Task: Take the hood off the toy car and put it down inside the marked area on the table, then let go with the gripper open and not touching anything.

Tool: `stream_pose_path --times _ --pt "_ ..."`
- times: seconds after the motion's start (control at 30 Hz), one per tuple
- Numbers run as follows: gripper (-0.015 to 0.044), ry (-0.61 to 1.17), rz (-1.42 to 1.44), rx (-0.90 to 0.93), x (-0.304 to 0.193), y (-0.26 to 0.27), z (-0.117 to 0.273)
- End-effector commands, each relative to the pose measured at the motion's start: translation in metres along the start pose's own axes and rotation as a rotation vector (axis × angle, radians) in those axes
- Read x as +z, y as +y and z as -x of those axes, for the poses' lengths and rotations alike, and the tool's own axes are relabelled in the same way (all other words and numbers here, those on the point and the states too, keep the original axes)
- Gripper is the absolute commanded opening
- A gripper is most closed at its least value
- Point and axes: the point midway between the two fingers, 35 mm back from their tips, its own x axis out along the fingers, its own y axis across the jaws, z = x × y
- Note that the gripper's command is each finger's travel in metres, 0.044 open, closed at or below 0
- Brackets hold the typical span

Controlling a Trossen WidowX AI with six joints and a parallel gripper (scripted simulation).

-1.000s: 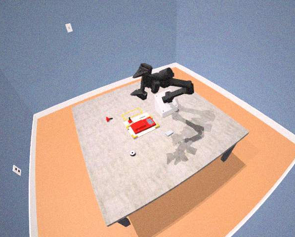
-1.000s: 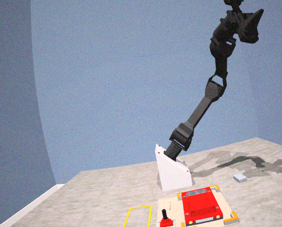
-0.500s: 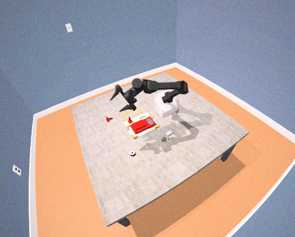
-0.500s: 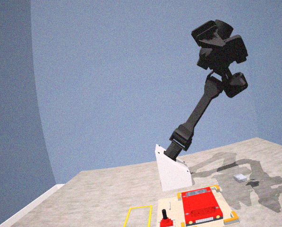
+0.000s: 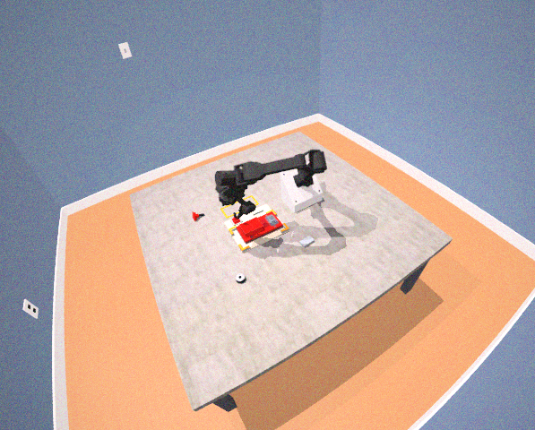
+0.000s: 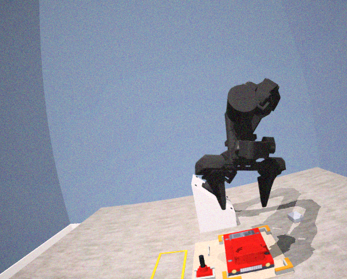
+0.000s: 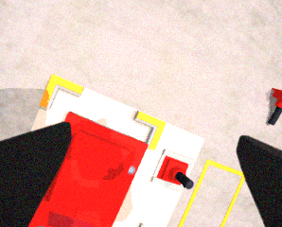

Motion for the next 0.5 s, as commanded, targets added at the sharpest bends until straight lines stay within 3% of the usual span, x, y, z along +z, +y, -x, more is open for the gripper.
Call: stream_pose_path --times 0.0,0.1,0.47 --pt "0.044 0.227 -0.239 0.139 -0.05 0.024 -0.028" --pt "0.044 0.355 -0.369 0.199 -0.074 0.04 -0.037" --pt "0.044 0.364 -0.378 0.203 -0.081 0.037 -0.036"
